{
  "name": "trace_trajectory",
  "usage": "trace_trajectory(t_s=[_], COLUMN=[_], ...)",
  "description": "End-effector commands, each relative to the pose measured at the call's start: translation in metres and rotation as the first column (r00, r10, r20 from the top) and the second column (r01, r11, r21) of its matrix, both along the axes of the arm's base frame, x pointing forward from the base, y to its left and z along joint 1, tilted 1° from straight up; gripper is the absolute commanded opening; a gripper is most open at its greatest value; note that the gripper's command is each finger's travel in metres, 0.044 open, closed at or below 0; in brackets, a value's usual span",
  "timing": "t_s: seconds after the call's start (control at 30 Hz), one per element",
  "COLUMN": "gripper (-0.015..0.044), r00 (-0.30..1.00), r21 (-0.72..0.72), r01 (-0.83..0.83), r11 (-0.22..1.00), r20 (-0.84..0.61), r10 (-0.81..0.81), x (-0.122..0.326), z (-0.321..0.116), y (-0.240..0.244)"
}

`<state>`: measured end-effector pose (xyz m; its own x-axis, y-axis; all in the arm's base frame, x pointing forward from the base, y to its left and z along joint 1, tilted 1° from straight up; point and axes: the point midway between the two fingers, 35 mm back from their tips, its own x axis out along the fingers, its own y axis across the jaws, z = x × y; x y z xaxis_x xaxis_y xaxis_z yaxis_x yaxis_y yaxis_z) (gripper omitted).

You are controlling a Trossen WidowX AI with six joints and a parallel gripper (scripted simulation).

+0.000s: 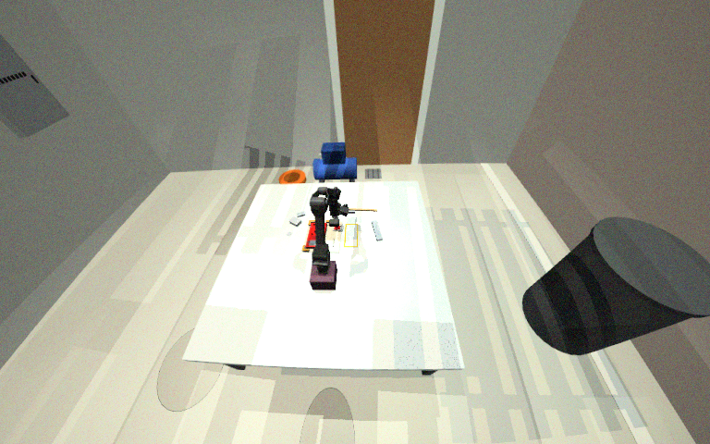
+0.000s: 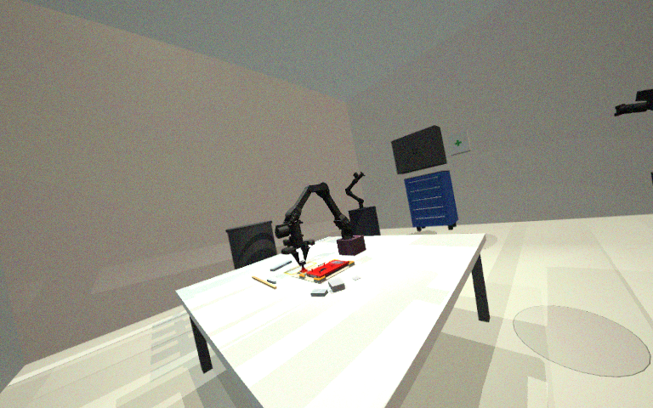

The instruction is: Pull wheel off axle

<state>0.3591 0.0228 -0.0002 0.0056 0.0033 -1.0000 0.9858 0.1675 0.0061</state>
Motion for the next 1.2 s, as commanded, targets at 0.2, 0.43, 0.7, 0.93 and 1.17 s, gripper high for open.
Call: trace_trajectory(t_s=[0.2,0.43,0.7,0.93,1.17], gripper=[0.0000,0.0000,0.0000,0.0000,0.0000], r00=[1.000,1.000,1.000,1.000,1.000], r21=[-0.001,-0.001,0.000,0.000,0.000], r01=[-0.002,-0.002,-0.002,-0.002,-0.002], r11=[1.000,1.000,1.000,1.000,1.000], r20=[0.012,0.012,0.013,0.013,0.014], r10=[0.002,0.002,0.002,0.002,0.002], x=[0.000,0.000,0.000,0.000,0.000], z=[0.010,0.012,0.014,0.017,0.019], y=[0.000,0.000,0.000,0.000,0.000])
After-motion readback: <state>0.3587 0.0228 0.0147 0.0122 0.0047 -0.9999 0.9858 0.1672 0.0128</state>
